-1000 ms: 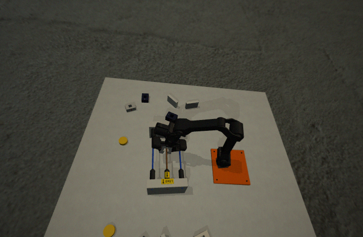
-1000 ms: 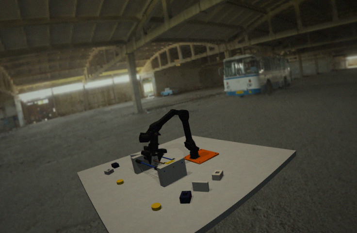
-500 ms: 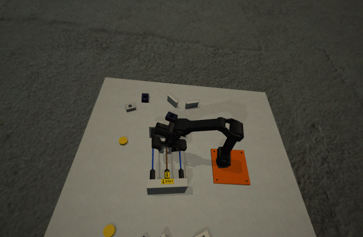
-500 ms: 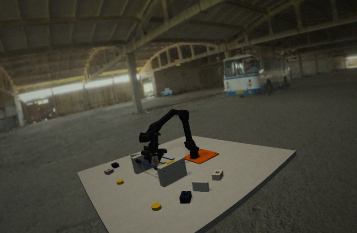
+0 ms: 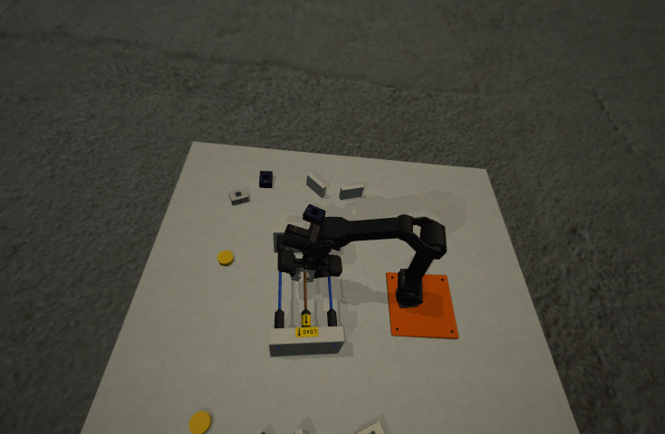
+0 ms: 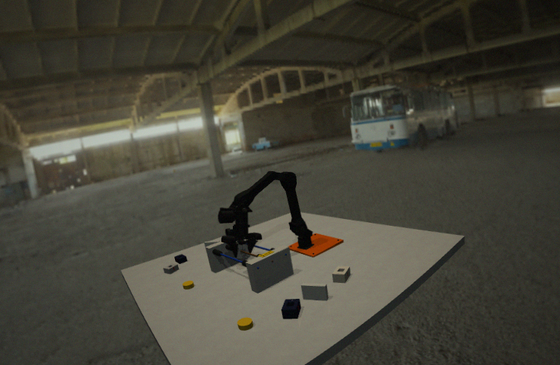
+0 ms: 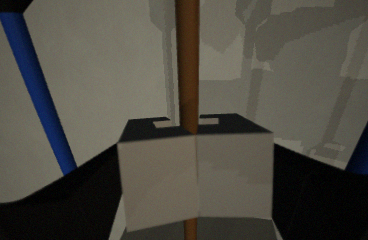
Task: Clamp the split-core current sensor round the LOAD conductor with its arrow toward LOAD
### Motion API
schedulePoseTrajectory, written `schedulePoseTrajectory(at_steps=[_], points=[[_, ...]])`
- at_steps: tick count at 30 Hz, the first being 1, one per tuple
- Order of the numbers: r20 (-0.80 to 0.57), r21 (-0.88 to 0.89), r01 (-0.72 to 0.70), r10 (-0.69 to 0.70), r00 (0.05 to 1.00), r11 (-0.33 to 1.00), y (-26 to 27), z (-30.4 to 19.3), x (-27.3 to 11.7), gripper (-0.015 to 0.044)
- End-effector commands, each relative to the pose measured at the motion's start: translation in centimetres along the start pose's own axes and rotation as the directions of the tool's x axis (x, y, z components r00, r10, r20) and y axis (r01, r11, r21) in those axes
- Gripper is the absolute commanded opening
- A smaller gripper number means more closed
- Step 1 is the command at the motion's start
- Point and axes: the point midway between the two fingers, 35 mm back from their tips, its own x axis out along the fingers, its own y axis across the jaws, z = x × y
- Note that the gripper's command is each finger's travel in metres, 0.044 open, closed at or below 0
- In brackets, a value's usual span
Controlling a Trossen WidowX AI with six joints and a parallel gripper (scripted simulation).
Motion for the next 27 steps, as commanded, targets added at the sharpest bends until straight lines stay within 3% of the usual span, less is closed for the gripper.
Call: schedulePoseTrajectory(at_steps=[1,10,27], points=[[0.002,0.001,-0.004,0.004,1.0,1.0,0.08,0.06,-0.04,0.0],[0.002,0.001,-0.004,0.004,1.0,1.0,0.08,0.06,-0.04,0.0],[0.004,0.003,0.023,-0.023,1.0,1.0,0.03,0.11,-0.28,0.044]])
